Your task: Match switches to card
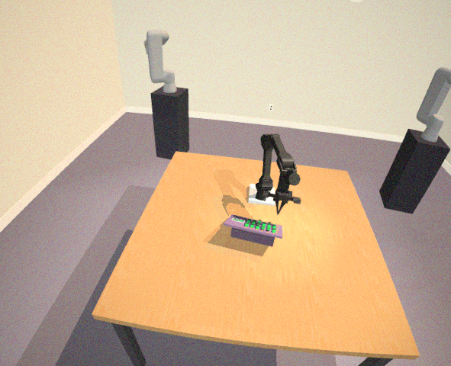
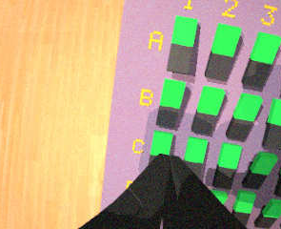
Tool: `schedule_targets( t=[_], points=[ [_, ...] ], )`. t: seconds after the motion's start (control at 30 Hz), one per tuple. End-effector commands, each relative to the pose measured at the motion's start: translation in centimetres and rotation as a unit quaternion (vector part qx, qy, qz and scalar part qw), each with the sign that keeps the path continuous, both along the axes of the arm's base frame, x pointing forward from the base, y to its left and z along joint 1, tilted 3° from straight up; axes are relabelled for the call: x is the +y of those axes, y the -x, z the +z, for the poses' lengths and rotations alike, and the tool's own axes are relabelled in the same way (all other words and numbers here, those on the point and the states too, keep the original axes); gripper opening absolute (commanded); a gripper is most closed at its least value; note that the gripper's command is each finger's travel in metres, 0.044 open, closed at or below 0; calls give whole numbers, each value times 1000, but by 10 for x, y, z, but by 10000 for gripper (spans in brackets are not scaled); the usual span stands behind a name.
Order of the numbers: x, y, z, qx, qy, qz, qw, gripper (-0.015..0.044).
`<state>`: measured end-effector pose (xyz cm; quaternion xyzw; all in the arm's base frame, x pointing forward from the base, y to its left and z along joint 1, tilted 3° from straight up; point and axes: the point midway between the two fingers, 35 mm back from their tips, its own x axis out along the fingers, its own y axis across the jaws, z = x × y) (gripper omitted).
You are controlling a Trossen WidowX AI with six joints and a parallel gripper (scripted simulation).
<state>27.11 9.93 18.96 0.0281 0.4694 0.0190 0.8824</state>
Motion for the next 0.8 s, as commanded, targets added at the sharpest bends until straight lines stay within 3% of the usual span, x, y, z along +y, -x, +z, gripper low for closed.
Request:
schedule_targets(
  t=[0.0,0.17,0.37,0.77],
  points=[
    [-5,8,-7,9,4,-2,1000,0],
    [-26,36,-27,10,5,-2,1000,0],
    [-24,17,-57,-4,5,-3,1000,0],
    [-24,11,-67,-4,5,-3,1000,0]
  ],
)
